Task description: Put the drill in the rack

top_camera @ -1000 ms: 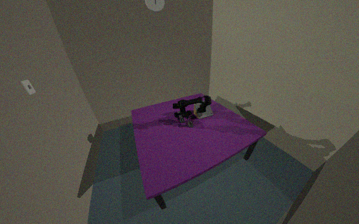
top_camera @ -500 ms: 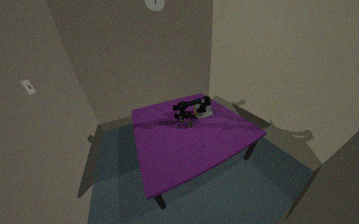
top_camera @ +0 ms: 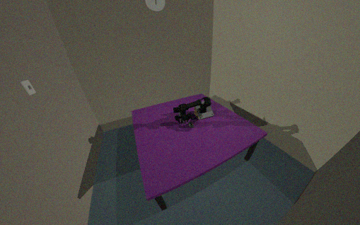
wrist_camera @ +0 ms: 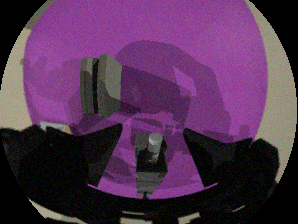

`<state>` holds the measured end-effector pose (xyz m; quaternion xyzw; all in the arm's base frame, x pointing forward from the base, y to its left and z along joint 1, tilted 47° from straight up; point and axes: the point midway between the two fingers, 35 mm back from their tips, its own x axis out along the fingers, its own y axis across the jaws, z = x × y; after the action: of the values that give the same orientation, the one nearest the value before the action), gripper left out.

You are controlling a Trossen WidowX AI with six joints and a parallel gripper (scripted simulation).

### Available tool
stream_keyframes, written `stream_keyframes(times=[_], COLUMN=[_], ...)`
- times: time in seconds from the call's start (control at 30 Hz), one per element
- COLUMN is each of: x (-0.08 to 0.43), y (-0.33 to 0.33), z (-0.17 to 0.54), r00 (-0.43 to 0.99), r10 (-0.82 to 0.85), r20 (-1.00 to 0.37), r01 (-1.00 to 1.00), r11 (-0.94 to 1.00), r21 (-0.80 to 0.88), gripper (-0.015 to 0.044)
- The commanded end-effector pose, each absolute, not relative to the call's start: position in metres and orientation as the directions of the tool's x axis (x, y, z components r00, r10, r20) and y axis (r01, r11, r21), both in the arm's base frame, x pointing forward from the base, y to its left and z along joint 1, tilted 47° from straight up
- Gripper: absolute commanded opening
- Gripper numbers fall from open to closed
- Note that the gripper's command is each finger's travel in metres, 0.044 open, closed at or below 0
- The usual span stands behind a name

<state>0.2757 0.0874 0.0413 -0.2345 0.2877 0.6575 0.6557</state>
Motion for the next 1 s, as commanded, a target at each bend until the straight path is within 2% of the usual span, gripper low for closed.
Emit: stream_keyframes(times=[0.0,0.07,0.6,0.7,0.97], x=[0.2745,0.2743,0.2748,0.2748,0.275], y=[0.0908,0.0914,0.0898,0.0898,0.0935], z=[0.0364,0.0356,0.0378,0.0378,0.0415], r00=[-0.032,-0.032,-0.031,-0.031,-0.032], r10=[0.73,0.73,0.728,0.728,0.73], r20=[-0.682,-0.682,-0.685,-0.685,-0.682], r01=[-0.997,-0.997,-0.997,-0.997,-0.997], r11=[0.028,0.028,0.025,0.025,0.028], r21=[0.077,0.077,0.072,0.072,0.077], gripper=[0.044,0.044,0.002,0.0,0.0])
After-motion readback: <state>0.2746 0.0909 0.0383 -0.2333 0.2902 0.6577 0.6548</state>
